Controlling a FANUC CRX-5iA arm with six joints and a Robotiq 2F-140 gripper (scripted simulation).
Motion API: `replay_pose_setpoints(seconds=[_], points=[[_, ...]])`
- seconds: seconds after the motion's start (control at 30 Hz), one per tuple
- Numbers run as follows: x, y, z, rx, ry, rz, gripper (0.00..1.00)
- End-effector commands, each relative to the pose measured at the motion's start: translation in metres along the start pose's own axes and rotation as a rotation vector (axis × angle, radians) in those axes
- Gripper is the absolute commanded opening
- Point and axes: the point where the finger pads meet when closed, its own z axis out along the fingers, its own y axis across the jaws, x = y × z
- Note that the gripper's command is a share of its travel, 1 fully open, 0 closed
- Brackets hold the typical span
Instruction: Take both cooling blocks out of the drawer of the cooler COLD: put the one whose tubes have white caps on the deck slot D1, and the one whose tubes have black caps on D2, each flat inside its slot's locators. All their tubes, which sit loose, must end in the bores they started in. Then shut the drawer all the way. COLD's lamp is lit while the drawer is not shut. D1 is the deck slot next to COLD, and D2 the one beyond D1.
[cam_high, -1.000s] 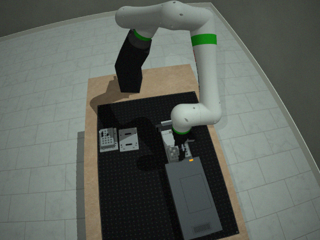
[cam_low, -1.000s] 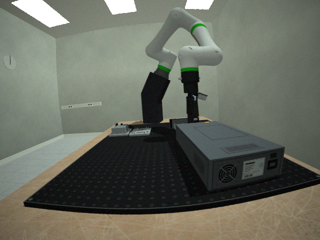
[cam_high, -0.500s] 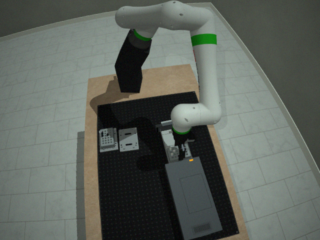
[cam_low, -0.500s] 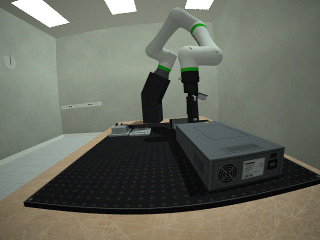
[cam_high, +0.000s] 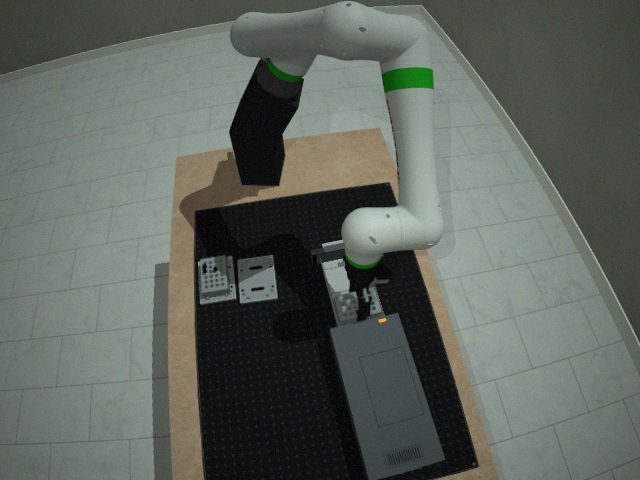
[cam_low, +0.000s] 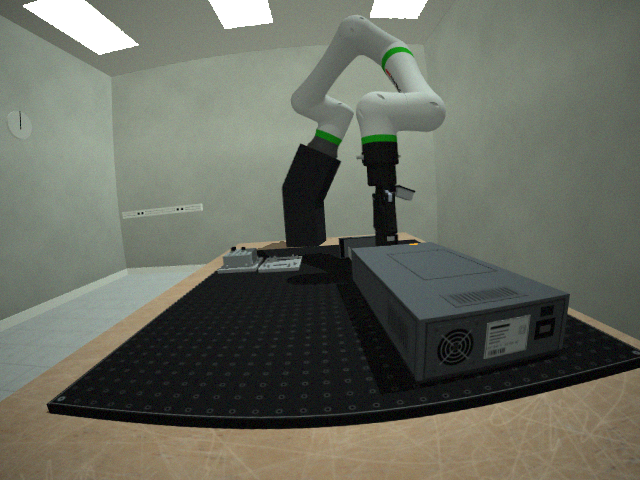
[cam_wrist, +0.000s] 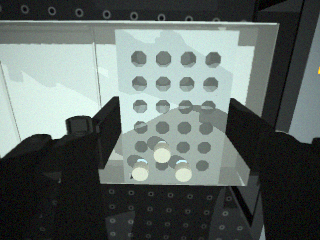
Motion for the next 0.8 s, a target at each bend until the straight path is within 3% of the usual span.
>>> replay_pose_setpoints(seconds=[0.0, 0.33, 0.77], points=[[0.0, 0.0011, -0.001, -0.002, 0.0, 0.0, 0.27], [0.0, 0.0011, -0.001, -0.002, 0.0, 0.0, 0.12], [0.0, 0.0011, -0.001, -0.002, 0.0, 0.0, 0.1]])
